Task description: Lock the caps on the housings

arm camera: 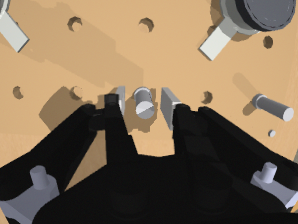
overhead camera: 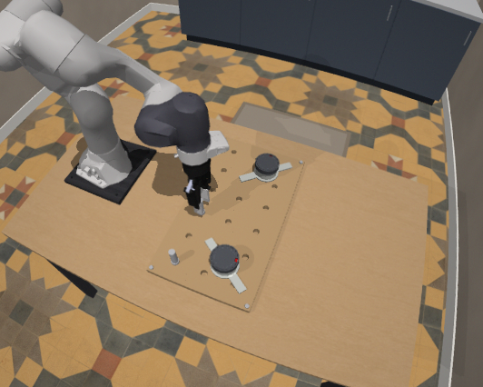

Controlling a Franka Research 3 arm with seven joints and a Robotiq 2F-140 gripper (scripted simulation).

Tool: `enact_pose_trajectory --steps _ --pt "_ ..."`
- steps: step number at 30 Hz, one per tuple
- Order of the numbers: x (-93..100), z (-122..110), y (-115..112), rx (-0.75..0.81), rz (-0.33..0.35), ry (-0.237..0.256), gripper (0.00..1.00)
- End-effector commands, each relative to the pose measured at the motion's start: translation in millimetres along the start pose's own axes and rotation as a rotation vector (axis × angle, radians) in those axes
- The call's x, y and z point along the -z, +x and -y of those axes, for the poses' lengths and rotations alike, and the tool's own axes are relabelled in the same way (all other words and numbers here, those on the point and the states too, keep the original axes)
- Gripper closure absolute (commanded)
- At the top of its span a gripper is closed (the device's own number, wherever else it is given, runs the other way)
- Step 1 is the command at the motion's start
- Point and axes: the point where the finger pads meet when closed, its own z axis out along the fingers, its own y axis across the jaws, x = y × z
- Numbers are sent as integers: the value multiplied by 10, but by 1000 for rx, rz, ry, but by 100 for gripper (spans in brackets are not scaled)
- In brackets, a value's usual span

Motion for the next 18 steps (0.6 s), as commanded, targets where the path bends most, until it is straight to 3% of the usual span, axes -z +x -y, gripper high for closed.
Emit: enact_pose_trajectory --steps 1,18 --pt "57 -18 -29 -4 9 -5 64" --pt "387 -16 -26 -4 9 -5 64"
